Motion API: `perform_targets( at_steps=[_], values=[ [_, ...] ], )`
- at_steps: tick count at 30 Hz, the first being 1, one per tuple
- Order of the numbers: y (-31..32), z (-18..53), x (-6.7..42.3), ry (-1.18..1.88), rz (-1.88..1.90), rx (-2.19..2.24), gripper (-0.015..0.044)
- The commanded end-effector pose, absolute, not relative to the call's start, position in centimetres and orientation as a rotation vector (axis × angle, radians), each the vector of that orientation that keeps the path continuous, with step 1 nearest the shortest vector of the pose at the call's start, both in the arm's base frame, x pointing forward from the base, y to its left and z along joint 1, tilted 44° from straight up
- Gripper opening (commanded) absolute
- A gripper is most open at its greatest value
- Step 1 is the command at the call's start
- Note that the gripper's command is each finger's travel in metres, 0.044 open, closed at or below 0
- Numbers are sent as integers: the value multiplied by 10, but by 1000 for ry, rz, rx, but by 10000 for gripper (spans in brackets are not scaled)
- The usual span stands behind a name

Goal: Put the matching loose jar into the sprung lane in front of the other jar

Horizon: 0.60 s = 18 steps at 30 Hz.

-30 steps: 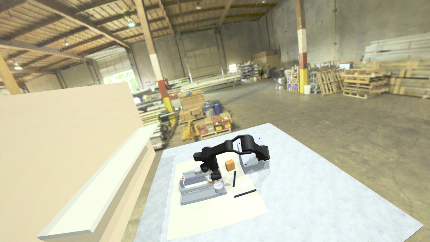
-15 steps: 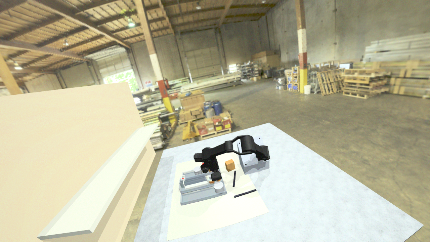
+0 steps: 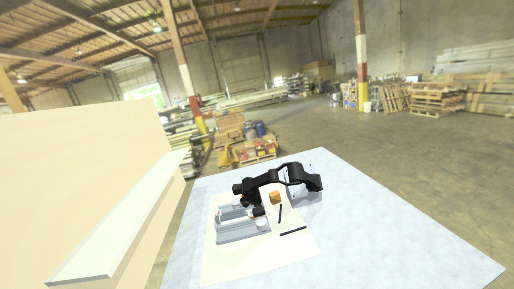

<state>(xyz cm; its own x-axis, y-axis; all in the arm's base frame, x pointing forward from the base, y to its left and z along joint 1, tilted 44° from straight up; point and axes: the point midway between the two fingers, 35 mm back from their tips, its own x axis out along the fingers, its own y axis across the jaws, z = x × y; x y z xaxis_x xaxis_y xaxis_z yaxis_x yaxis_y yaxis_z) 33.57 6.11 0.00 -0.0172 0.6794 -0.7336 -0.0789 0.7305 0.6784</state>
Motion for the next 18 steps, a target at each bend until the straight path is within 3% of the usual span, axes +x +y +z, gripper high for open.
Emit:
perform_targets(
  at_steps=[1, 18],
  values=[
    [65, 1, 340, 1456, 659, 519, 0],
    [65, 0, 337, 1456, 659, 519, 0]
  ],
)
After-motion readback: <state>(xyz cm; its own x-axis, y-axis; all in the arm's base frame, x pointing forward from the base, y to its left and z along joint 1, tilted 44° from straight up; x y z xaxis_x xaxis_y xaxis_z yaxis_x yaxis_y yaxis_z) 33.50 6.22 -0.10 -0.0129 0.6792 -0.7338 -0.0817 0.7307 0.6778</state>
